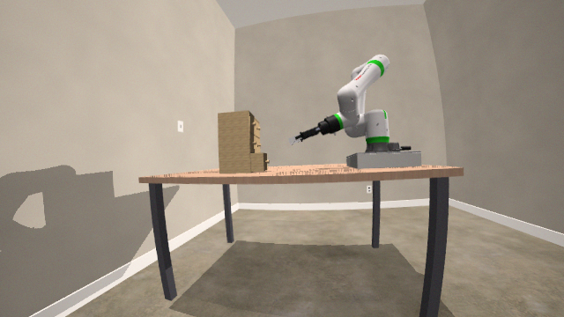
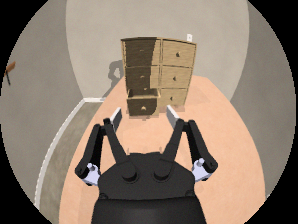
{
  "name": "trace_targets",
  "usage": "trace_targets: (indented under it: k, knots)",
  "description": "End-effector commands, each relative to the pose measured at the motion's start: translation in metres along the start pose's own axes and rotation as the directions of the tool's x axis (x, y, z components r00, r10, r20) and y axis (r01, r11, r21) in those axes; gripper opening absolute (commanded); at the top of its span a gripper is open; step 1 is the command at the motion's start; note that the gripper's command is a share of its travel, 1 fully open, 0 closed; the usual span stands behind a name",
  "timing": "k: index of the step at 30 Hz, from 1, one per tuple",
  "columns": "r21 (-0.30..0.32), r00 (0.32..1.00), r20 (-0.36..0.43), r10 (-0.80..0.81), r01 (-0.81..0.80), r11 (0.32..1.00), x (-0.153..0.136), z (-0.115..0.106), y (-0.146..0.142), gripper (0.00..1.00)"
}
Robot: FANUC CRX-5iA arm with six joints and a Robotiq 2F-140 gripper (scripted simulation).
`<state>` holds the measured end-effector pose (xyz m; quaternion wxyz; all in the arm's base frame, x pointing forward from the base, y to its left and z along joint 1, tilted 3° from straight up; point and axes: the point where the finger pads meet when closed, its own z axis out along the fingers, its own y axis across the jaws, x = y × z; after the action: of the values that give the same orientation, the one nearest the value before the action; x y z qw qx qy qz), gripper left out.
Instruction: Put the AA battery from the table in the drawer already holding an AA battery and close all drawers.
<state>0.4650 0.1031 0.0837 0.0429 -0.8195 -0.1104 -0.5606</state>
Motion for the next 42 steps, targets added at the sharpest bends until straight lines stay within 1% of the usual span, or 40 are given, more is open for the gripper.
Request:
trace_targets:
  k: [1, 20, 24, 29, 35, 37, 42]
  knots:
    - [0.000, 1.000, -0.001, 0.000, 0.000, 1.000, 0.000, 0.000, 0.000, 0.00]
    - [0.000, 1.000, -0.001, 0.000, 0.000, 1.000, 0.000, 0.000, 0.000, 0.00]
    - [0.000, 1.000, -0.001, 0.000, 0.000, 1.000, -0.002, 0.003, 0.000, 0.00]
    - [0.000, 1.000, -0.001, 0.000, 0.000, 1.000, -0.009, 0.013, 0.000, 0.00]
    - [0.000, 1.000, -0.001, 0.000, 0.000, 1.000, -0.024, 0.033, -0.001, 0.00]
    - [0.000, 1.000, -0.001, 0.000, 0.000, 1.000, -0.024, 0.033, -0.001, 0.00]
    - [0.000, 1.000, -0.001, 0.000, 0.000, 1.000, -0.039, 0.054, -0.001, 0.00]
